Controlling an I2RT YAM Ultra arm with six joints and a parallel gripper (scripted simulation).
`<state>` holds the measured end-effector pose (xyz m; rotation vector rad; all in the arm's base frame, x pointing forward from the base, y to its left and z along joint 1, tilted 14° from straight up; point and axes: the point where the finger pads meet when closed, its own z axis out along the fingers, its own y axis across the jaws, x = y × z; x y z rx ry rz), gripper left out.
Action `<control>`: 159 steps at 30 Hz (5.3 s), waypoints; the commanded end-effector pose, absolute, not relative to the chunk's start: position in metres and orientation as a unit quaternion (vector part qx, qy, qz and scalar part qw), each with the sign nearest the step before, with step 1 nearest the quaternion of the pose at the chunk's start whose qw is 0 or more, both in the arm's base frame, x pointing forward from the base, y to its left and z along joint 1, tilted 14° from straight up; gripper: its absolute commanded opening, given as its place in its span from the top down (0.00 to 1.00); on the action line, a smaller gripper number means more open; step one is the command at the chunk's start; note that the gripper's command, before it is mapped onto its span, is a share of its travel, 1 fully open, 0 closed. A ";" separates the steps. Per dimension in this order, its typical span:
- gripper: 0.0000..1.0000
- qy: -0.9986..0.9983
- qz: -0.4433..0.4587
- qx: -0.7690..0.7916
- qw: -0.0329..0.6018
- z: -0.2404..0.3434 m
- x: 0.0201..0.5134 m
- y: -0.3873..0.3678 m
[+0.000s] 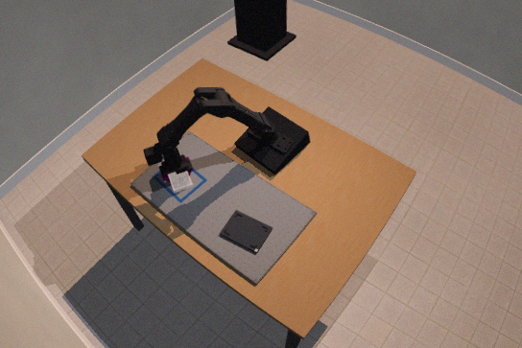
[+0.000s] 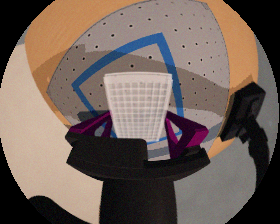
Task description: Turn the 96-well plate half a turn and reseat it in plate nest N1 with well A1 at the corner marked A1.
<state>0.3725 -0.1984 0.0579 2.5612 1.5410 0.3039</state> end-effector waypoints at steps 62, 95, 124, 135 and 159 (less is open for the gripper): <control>1.00 0.509 0.110 0.849 0.091 0.154 0.354 -0.202; 1.00 0.509 0.110 0.849 0.091 0.154 0.354 -0.202; 1.00 0.651 0.089 0.747 0.100 0.142 0.356 -0.161; 1.00 0.755 0.074 0.642 0.112 0.143 0.357 -0.131; 1.00 0.929 0.033 0.344 0.130 0.144 0.359 -0.062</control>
